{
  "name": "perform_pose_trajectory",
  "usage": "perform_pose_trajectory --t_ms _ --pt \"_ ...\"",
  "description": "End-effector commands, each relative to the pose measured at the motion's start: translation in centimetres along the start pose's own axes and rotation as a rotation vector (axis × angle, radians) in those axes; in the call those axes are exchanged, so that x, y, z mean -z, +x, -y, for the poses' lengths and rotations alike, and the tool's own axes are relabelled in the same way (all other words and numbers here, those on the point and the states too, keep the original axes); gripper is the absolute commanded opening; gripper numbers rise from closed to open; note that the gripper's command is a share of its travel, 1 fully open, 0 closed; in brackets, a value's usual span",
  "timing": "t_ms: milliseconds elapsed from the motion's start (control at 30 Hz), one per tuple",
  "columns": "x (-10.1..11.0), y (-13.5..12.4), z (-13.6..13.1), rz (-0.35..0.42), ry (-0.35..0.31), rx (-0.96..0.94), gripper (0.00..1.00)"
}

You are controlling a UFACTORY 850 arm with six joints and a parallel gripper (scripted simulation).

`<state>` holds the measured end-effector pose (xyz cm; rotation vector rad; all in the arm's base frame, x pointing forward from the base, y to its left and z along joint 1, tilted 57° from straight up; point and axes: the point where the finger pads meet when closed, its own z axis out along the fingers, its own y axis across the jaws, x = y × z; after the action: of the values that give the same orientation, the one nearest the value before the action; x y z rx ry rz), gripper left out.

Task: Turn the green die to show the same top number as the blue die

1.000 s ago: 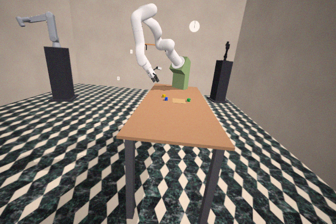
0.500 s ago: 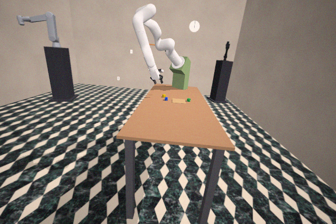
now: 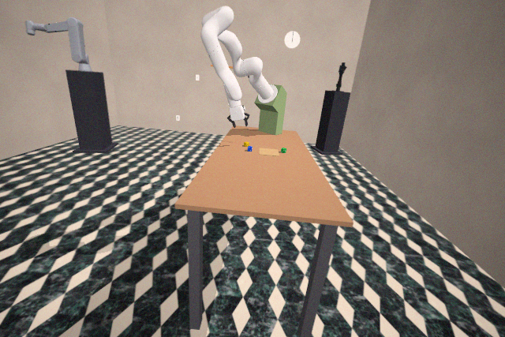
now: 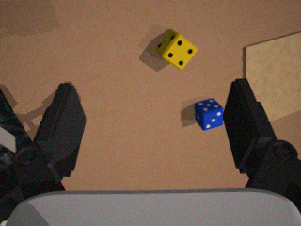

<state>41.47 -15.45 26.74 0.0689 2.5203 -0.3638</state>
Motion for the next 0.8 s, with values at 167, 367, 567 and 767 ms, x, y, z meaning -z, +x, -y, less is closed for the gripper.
perform_pose_trajectory --t_ms 167,367,567,767 --pt "-0.5 0.6 -0.5 0.011 0.077 0.184 1.00" --pt "-0.7 1.1 -1.1 0.040 0.150 0.390 1.00" --pt "-0.7 1.2 -1.6 0.067 0.209 0.555 1.00" --pt "-0.4 1.2 -2.3 0.096 0.270 0.719 1.00"
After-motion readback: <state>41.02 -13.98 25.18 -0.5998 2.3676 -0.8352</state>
